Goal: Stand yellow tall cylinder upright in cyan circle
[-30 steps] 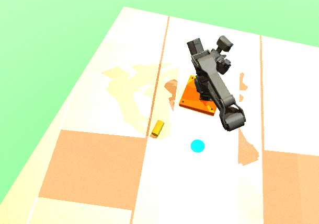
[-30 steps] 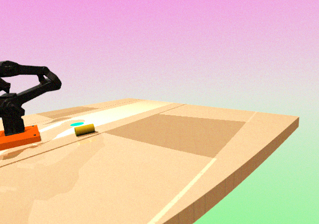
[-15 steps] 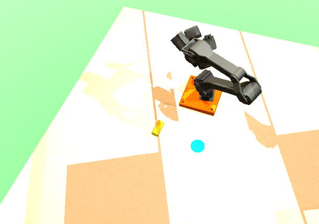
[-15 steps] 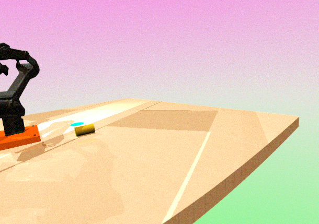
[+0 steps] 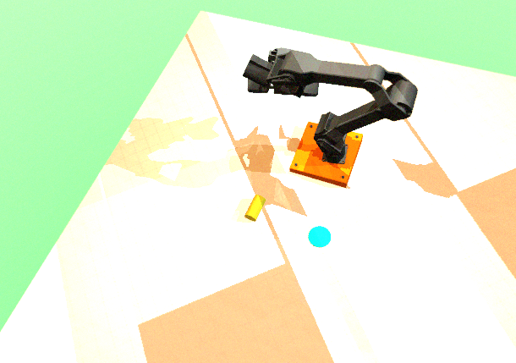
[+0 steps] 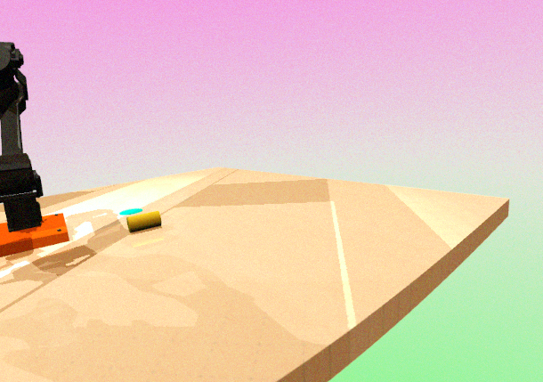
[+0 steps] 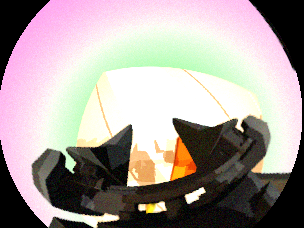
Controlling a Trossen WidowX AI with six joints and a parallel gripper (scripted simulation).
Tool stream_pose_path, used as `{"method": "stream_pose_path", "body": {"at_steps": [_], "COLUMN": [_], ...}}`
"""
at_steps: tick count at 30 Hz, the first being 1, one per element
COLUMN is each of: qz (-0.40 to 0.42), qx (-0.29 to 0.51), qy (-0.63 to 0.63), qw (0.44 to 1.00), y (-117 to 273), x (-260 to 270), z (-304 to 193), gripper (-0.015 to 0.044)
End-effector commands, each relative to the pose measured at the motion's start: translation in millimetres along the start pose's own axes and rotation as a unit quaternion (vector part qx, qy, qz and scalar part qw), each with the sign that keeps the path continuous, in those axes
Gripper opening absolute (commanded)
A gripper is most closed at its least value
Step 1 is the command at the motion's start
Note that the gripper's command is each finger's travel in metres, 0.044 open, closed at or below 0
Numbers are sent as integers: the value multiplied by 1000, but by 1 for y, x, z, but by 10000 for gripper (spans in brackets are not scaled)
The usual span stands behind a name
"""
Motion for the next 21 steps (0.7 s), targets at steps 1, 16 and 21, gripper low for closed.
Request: {"method": "stream_pose_path", "body": {"at_steps": [1,16,21], "qz": [26,160,208], "qx": [54,175,192], "qy": [156,650,770], "qw": [986,722,572], "y": [11,73,99], "x": [22,72,74], "z": [-19,-114,-151], "gripper": [309,309,309]}}
Point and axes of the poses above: the point midway between the two fingers, 35 mm back from their tips, its own y axis back along the fingers, its own x axis across the jaws, z = x × y, the point moved 6 cm from there along y, back along the fingers, and after that the axes turned 11 degrees about -y, right-handed, at the moved point
